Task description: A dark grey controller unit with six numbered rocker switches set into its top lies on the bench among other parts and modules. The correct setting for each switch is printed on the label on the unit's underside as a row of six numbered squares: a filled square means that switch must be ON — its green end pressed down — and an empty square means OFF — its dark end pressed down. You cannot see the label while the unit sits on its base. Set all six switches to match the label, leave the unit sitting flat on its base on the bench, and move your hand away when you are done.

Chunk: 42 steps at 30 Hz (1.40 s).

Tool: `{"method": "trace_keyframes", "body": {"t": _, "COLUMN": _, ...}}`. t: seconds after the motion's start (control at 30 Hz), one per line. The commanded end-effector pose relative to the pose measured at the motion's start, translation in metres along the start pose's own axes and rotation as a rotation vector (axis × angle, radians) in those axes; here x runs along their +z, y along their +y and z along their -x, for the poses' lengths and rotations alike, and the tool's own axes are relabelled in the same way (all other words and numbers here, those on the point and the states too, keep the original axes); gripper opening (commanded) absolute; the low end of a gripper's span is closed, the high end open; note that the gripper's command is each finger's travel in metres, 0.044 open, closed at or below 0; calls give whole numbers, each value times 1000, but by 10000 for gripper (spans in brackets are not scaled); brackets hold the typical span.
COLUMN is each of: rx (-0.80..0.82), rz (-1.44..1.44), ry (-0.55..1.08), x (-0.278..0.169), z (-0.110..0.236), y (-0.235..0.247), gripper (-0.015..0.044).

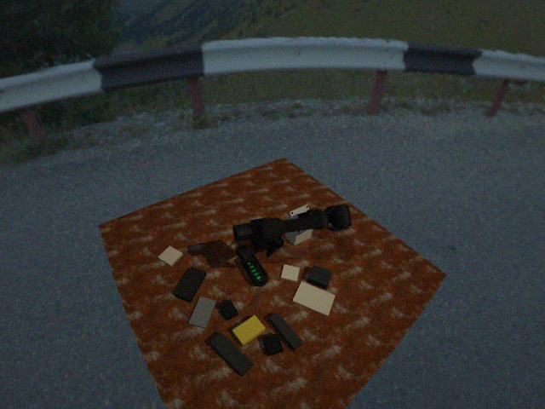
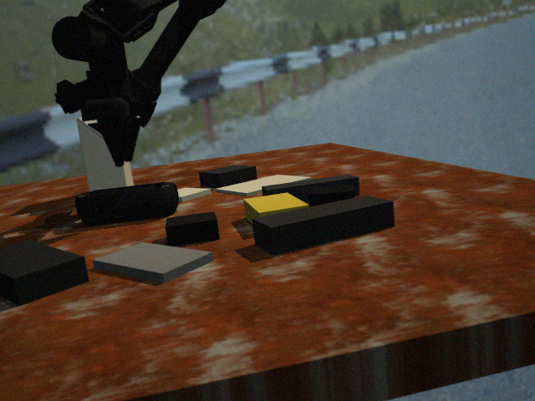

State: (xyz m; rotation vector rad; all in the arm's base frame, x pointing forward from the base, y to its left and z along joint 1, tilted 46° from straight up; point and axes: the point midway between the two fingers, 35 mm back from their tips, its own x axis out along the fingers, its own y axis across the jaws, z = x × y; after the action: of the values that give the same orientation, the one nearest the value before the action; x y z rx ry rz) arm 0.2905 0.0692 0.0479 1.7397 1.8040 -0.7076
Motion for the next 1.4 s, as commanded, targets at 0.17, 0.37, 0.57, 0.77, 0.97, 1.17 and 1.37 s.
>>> {"method": "trace_keyframes", "body": {"t": 0.17, "rx": -13, "rz": -16, "ry": -2, "x": 0, "z": -26, "y": -26, "gripper": 72}}
{"method": "trace_keyframes", "body": {"t": 0.37, "rx": -13, "rz": -16, "ry": -2, "x": 0, "z": -26, "y": -26, "gripper": 0}}
{"method": "trace_keyframes", "body": {"t": 0.57, "rx": -13, "rz": -16, "ry": -2, "x": 0, "z": -26, "y": -26, "gripper": 0}}
{"method": "trace_keyframes", "body": {"t": 0.77, "rx": -15, "rz": -15, "ry": -5, "x": 0, "z": -26, "y": -26, "gripper": 0}}
{"method": "trace_keyframes", "body": {"t": 0.97, "rx": -15, "rz": -16, "ry": -5, "x": 0, "z": -26, "y": -26, "gripper": 0}}
{"method": "trace_keyframes", "body": {"t": 1.17, "rx": -16, "rz": -16, "ry": -7, "x": 1, "z": 21, "y": -25, "gripper": 131}}
{"method": "trace_keyframes", "body": {"t": 1.37, "rx": -15, "rz": -16, "ry": -8, "x": 1, "z": 24, "y": -25, "gripper": 289}}
